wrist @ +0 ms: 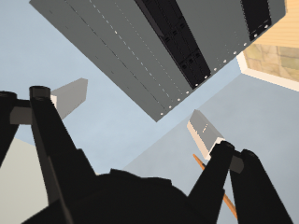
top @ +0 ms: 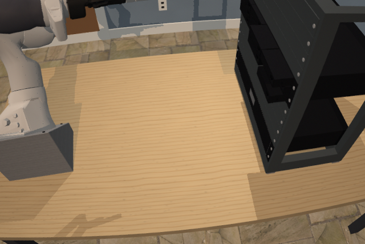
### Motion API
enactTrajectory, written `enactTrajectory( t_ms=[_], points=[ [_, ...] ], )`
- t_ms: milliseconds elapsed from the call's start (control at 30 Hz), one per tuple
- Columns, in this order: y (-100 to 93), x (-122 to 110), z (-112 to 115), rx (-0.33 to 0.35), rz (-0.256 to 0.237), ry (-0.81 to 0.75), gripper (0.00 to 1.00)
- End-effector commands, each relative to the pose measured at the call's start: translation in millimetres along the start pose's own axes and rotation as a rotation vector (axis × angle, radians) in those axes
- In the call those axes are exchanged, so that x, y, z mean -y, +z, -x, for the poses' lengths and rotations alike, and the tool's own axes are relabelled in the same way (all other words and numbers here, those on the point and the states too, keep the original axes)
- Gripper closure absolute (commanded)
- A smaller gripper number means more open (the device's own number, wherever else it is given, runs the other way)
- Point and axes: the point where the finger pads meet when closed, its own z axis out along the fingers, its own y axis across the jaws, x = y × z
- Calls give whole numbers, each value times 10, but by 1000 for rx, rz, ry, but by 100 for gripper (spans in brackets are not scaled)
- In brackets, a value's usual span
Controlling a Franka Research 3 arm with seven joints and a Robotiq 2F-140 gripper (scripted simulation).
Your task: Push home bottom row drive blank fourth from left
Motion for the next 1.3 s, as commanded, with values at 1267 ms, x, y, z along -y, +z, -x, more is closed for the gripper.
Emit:
enactTrajectory(
  t_ms=[1267],
  points=[
    [149, 163, -158, 138, -52, 687, 0]
  ],
)
